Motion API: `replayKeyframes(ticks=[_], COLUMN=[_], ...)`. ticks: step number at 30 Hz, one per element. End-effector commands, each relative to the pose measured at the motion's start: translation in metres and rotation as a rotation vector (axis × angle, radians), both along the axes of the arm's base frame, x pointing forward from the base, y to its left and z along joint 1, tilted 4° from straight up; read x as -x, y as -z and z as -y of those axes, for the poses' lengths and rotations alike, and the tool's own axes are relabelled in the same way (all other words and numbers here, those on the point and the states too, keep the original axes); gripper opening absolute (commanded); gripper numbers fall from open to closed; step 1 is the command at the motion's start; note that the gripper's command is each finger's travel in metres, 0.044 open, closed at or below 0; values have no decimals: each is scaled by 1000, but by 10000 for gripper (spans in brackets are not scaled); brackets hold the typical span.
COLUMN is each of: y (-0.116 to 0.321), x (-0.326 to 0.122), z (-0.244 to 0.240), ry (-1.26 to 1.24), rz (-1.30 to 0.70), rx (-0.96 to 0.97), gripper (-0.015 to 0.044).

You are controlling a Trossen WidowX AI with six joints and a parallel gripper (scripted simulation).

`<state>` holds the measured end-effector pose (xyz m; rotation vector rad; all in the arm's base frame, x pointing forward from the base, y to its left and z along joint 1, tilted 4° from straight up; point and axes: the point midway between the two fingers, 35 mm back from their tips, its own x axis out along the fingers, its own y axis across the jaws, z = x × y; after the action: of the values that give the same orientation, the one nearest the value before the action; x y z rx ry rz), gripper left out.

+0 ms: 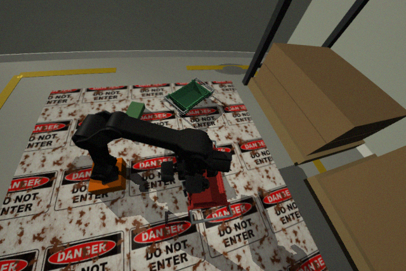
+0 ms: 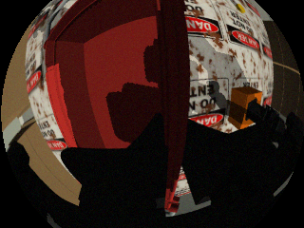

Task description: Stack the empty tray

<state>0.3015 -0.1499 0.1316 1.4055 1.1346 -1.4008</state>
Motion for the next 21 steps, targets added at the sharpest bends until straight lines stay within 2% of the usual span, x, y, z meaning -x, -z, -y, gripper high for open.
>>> replayKeyframes(ticks=[1, 21], y=[-6, -7], x=[-10, -32], z=[-16, -85], ry=[-43, -236], rz=[25, 31], rx=[1, -13], gripper=[0, 0])
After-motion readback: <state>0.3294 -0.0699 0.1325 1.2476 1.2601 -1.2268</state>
